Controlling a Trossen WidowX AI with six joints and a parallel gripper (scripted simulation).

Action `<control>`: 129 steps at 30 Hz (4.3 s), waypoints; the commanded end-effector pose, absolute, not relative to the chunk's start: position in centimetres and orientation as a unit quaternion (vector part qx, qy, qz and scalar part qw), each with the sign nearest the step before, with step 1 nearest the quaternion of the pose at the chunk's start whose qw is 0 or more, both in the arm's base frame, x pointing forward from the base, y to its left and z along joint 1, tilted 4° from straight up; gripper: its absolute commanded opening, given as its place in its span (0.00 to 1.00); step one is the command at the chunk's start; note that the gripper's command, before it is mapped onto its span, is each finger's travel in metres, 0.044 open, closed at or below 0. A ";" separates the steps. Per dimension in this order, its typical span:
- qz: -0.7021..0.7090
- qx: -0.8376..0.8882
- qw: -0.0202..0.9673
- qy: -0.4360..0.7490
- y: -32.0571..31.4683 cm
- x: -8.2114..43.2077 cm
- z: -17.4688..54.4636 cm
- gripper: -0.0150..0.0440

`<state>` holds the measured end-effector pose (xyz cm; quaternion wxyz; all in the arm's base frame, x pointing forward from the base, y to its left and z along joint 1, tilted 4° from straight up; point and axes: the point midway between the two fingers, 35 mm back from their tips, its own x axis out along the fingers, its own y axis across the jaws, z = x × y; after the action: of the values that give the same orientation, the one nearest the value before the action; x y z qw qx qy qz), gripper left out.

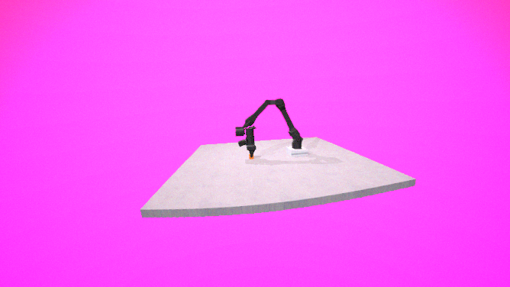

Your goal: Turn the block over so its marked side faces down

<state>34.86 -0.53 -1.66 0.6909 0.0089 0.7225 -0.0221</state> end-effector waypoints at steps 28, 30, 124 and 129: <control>-0.021 0.009 0.748 0.663 -0.4 35.2 0.5 0.25; -0.022 0.008 0.758 0.651 -0.4 35.2 0.4 0.25; -0.024 -0.001 0.961 0.275 -0.4 34.0 -2.3 0.92; -0.024 -0.001 0.961 0.275 -0.4 34.0 -2.3 1.00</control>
<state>34.05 -0.36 -2.32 0.9614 0.0022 0.2744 -0.0217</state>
